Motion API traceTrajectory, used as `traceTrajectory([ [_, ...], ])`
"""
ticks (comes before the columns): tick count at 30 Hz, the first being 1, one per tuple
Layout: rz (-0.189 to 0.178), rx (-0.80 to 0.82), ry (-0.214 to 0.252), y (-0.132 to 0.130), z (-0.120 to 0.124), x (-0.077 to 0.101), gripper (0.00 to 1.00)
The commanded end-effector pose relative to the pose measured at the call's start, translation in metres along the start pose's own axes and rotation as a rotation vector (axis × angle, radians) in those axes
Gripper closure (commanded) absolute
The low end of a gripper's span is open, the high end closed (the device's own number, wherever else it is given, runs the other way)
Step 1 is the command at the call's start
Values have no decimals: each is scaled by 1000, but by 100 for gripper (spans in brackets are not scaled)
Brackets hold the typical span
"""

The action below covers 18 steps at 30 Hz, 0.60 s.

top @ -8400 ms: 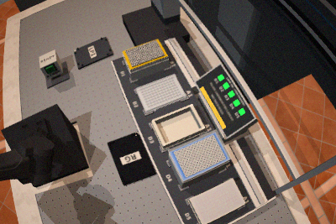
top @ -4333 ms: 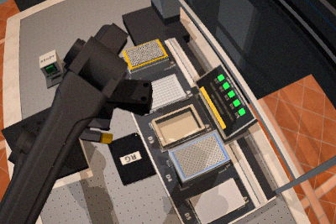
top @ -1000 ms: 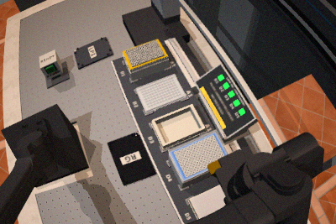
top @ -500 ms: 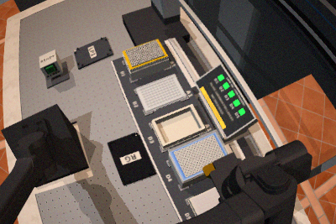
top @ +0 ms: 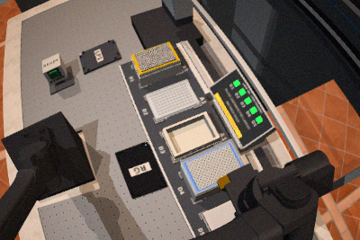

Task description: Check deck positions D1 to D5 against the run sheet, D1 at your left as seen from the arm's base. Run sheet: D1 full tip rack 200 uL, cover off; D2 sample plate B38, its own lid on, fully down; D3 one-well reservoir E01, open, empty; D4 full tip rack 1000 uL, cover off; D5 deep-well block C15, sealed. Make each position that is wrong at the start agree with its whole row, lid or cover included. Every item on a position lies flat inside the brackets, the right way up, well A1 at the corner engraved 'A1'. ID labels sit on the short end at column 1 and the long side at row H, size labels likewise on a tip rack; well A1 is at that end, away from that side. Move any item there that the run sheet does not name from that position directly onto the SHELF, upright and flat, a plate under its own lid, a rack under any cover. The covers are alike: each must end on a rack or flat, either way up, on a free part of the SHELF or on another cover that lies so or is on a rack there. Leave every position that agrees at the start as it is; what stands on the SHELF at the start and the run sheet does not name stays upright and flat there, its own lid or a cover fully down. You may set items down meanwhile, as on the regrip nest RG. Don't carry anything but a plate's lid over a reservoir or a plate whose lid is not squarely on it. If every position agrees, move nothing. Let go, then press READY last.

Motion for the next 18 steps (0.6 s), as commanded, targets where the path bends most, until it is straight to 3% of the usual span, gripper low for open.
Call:
traceTrajectory([
  [1,-5,-21,-44,-6,-8,13,0],
  [16,-5,-21,-44,-6,-8,13,0],
  [18,-8,-15,-52,14,-4,13,0],
])
Point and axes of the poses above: the point where the finger pads meet when closed, its own x axis back along the fingers, its own y axis across the jaws, z = x × y, the point moved 1 cm from there along x, back along the fingers, and after that the axes turned 10 degrees about -x, right-handed, at the moved point
